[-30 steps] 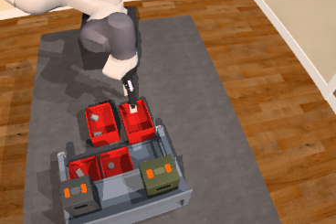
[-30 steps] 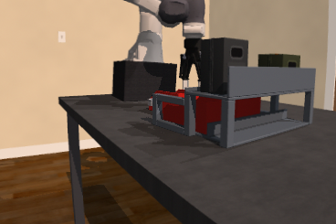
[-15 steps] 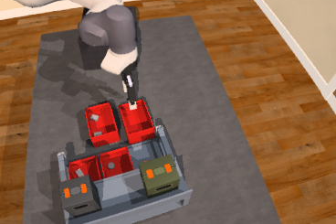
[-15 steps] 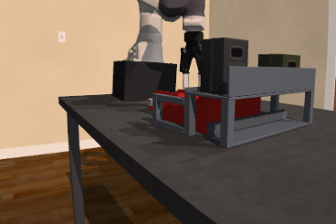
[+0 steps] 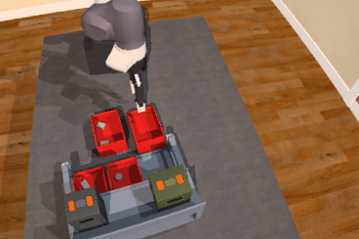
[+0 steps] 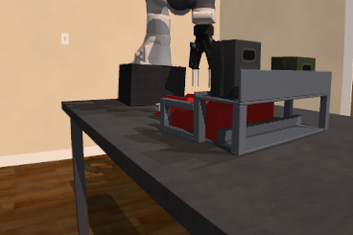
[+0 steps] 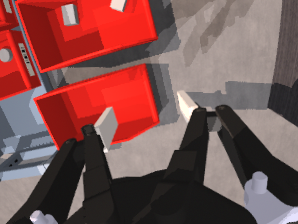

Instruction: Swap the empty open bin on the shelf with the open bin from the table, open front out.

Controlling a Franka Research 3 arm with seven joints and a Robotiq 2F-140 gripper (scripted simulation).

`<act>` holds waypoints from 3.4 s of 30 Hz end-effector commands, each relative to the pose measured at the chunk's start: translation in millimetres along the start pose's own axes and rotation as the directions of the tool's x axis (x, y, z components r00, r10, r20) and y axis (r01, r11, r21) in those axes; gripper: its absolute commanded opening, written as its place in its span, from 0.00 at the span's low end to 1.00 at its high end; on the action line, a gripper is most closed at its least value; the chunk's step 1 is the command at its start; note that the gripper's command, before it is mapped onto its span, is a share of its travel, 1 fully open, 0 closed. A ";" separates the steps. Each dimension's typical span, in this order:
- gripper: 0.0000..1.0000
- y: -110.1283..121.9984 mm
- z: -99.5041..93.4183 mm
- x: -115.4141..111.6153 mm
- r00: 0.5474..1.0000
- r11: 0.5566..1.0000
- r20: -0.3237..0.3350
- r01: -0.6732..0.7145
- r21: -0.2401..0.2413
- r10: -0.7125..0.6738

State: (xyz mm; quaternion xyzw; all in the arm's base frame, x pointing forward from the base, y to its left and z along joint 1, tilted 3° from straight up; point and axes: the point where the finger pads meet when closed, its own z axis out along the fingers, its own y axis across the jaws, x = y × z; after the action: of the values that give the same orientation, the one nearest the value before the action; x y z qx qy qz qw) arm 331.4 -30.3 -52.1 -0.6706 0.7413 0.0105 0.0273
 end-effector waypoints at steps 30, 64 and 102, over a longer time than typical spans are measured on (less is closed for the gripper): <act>0.00 3.2 -19.0 0.7 1.000 1.000 -0.001 0.013 -0.010 -0.013; 0.00 -13.9 -26.6 13.6 0.953 0.953 -0.011 -0.304 -0.012 0.304; 0.15 -82.1 -68.8 48.5 0.166 0.166 -0.006 -0.986 -0.011 0.986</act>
State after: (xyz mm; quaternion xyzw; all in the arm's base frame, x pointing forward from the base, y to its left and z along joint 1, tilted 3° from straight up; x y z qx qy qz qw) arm 404.9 -92.1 15.2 -0.1595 0.9863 0.0393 0.0152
